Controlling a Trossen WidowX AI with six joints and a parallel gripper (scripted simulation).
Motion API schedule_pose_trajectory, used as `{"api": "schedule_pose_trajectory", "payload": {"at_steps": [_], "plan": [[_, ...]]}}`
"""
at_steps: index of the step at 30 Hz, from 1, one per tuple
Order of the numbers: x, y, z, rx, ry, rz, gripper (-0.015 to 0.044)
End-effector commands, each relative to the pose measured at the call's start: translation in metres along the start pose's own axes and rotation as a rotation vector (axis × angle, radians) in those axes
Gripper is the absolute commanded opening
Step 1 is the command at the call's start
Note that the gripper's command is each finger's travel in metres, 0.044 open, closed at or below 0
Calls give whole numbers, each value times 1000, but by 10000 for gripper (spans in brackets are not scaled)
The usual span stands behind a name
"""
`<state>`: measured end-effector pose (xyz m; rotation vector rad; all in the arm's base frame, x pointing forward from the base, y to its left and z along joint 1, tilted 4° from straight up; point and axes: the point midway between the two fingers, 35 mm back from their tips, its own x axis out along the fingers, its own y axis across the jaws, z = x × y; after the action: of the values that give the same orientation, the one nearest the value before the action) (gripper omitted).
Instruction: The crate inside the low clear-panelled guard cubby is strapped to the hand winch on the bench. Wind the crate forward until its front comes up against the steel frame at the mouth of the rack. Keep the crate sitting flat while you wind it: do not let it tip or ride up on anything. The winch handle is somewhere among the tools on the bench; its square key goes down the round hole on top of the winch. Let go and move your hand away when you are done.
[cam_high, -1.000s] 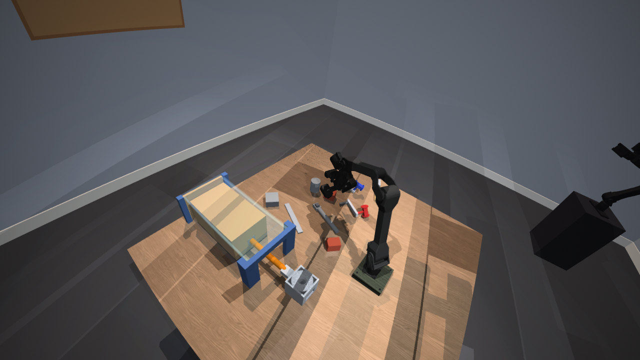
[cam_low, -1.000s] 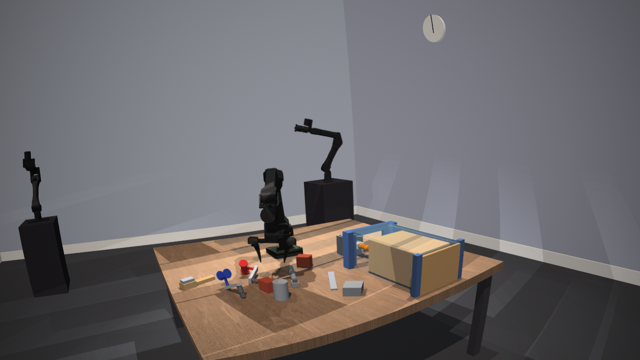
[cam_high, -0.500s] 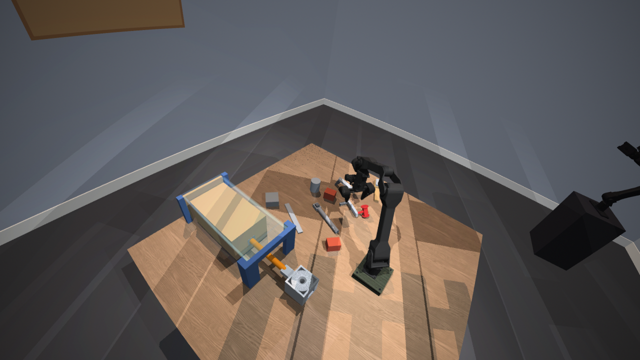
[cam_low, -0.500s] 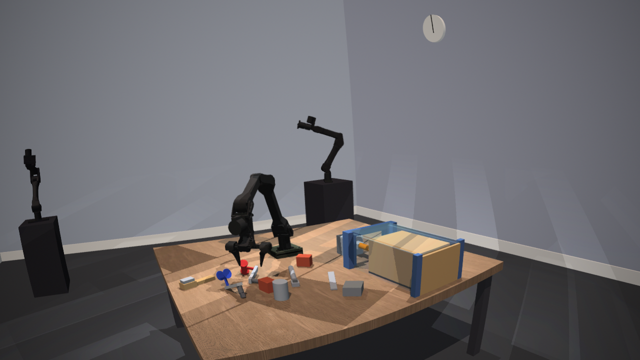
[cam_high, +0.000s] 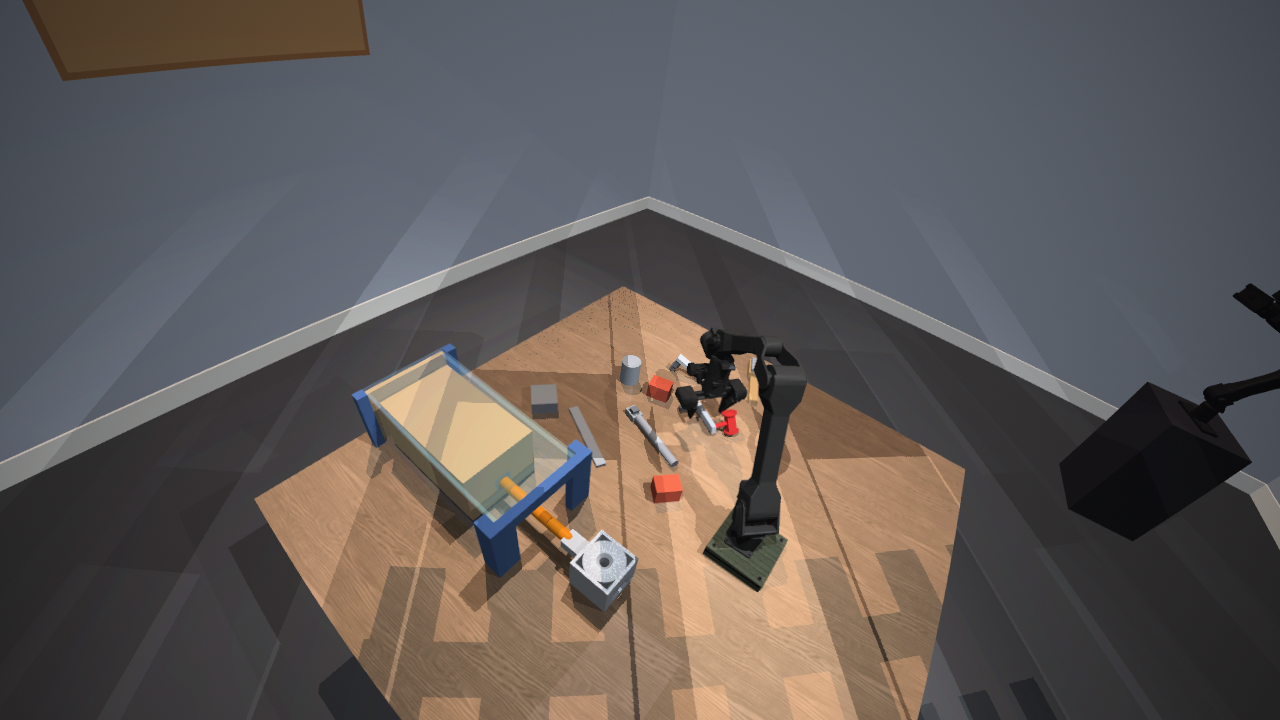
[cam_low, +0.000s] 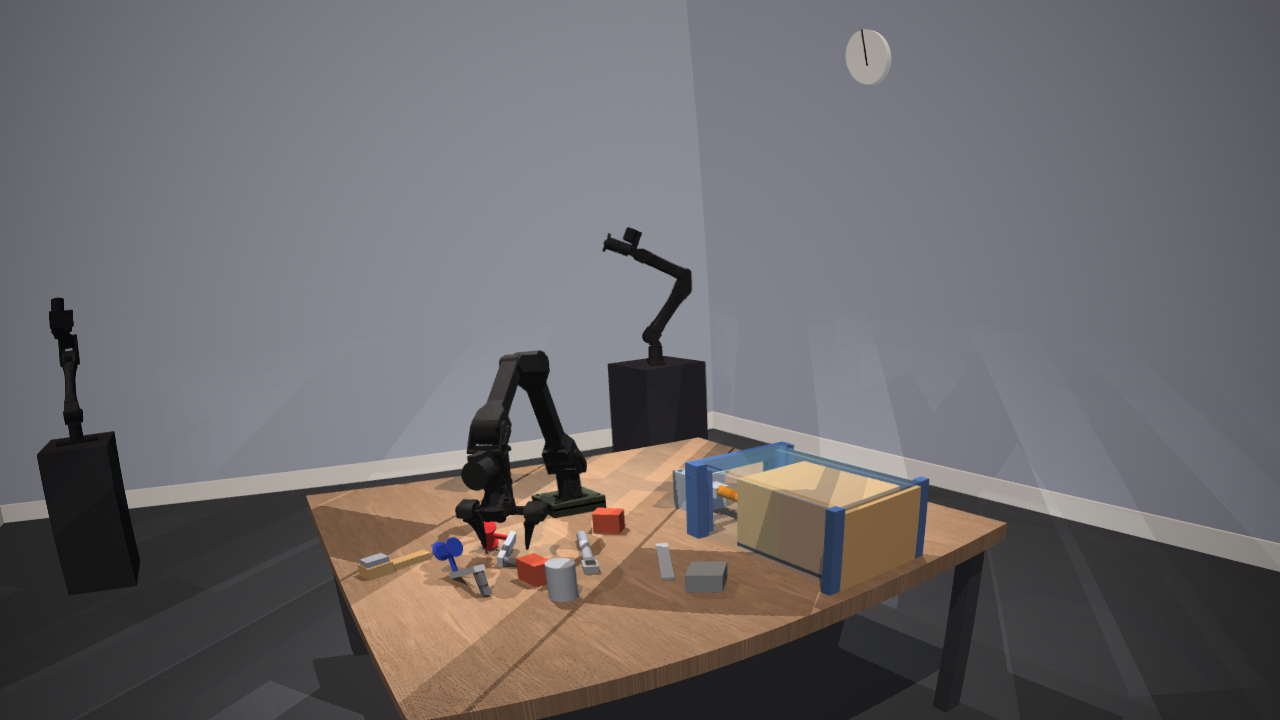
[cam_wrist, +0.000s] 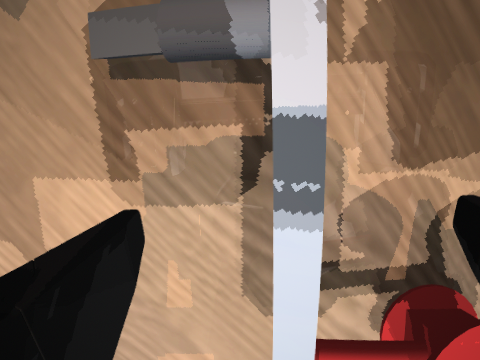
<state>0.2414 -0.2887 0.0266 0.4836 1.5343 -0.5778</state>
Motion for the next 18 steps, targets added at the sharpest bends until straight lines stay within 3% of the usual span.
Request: {"api": "schedule_pose_trajectory", "payload": {"at_steps": [1, 10, 18], "plan": [[5, 1, 0, -2, -3, 3, 440], [17, 1, 0, -2, -3, 3, 440], [12, 1, 0, 1, -5, -1, 387]]}}
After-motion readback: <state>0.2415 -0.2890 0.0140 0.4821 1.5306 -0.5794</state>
